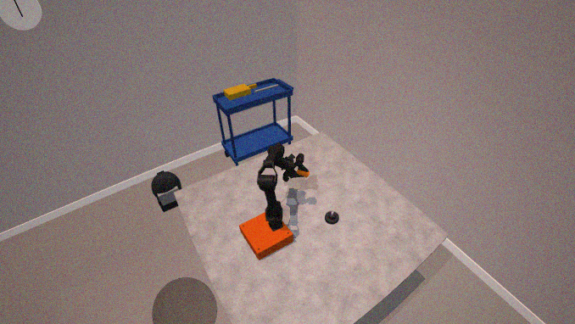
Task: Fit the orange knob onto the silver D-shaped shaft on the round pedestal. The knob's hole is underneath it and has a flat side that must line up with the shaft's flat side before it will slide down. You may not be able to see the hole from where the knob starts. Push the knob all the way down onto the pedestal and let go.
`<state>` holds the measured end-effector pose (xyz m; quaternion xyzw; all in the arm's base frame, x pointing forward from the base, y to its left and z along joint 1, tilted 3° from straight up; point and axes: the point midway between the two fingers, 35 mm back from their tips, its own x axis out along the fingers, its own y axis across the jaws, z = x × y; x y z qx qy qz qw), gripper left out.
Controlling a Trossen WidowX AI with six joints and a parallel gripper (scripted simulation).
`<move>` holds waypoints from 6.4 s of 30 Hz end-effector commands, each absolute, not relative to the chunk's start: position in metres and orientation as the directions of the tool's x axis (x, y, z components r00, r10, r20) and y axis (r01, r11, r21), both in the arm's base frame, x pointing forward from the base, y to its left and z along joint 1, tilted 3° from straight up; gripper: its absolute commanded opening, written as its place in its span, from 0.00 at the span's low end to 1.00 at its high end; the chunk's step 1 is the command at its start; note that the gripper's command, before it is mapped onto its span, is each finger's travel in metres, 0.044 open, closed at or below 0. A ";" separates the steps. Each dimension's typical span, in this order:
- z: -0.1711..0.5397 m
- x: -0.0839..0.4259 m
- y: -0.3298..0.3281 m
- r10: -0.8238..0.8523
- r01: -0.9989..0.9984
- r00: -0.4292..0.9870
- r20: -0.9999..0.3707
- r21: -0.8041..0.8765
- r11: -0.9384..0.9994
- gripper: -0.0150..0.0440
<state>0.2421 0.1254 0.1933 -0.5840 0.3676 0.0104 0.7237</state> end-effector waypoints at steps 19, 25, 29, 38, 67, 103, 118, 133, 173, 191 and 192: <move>0.160 0.251 0.122 -0.276 -0.668 0.532 -0.800 -0.597 0.444 0.25; 0.148 0.255 0.121 -0.205 -0.741 0.425 -0.882 -0.469 0.480 0.25; 0.140 0.257 0.120 -0.156 -0.781 0.348 -0.925 -0.377 0.498 0.25; 0.121 0.263 0.117 -0.040 -0.839 0.163 -0.986 -0.160 0.520 0.25; 0.001 0.280 0.124 0.058 -0.853 0.002 -0.998 0.028 0.521 0.25; -0.026 0.279 0.123 0.052 -0.854 -0.003 -0.999 0.029 0.519 0.66; 0.054 0.280 0.118 0.057 -0.853 0.001 -0.998 0.029 0.521 1.00; 0.032 0.280 0.119 0.057 -0.853 0.001 -0.998 0.029 0.521 1.00; -0.028 0.279 0.122 0.057 -0.853 0.001 -0.998 0.029 0.521 0.96; -0.026 0.279 0.122 0.057 -0.853 0.001 -0.998 0.029 0.521 0.32; -0.024 0.280 0.122 0.057 -0.853 0.001 -0.998 0.029 0.521 0.28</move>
